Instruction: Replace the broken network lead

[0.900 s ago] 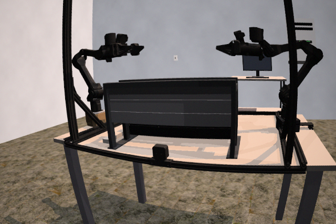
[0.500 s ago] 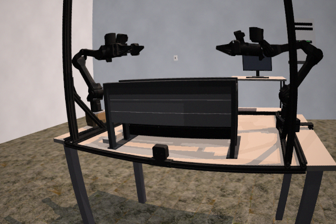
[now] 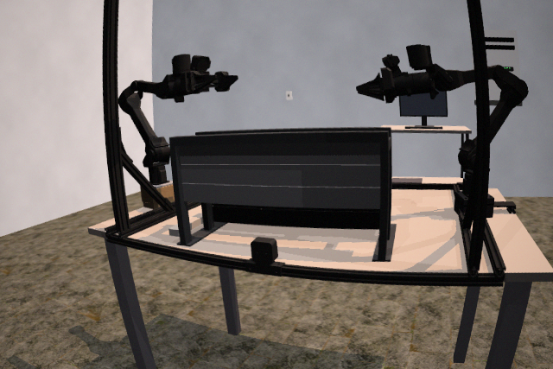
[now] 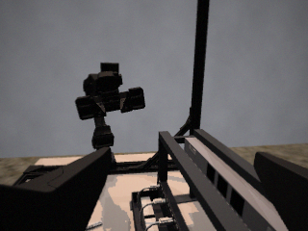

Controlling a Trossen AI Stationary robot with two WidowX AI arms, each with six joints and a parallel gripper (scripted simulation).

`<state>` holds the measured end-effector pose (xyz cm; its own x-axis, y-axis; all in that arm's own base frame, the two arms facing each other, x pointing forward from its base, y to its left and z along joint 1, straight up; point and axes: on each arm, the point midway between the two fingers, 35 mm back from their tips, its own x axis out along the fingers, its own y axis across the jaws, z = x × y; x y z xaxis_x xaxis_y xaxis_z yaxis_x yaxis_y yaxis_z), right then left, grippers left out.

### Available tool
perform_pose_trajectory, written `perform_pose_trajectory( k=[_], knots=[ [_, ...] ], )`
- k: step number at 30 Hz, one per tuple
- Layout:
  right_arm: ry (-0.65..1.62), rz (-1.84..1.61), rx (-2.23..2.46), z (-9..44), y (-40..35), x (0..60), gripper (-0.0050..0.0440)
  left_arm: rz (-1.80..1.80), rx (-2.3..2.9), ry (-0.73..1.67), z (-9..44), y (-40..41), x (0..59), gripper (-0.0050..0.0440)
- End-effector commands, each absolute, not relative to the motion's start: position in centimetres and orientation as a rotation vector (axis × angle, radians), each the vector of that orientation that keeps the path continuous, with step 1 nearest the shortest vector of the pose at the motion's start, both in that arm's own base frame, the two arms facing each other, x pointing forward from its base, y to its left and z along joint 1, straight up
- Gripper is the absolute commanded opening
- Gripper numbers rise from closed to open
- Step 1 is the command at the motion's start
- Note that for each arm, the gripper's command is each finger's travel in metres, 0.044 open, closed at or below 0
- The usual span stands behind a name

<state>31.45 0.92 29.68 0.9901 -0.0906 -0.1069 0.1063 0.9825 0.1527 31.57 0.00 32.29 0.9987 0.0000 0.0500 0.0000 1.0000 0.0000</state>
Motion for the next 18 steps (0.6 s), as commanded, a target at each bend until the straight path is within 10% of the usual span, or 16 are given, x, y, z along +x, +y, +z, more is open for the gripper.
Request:
perform_pose_trajectory(
  k=[1, 18],
  knots=[
    [0.095, -0.106, 0.166, 30.1, 0.9, 31.5, 0.0176, 0.0, 0.0, -0.05, 32.3, 0.0, 31.6, 0.044],
    [0.242, -0.206, 0.329, 27.7, 1.9, 31.3, 0.0176, 0.0, 0.0, -0.05, 32.3, 0.0, 31.6, 0.044]
  ],
)
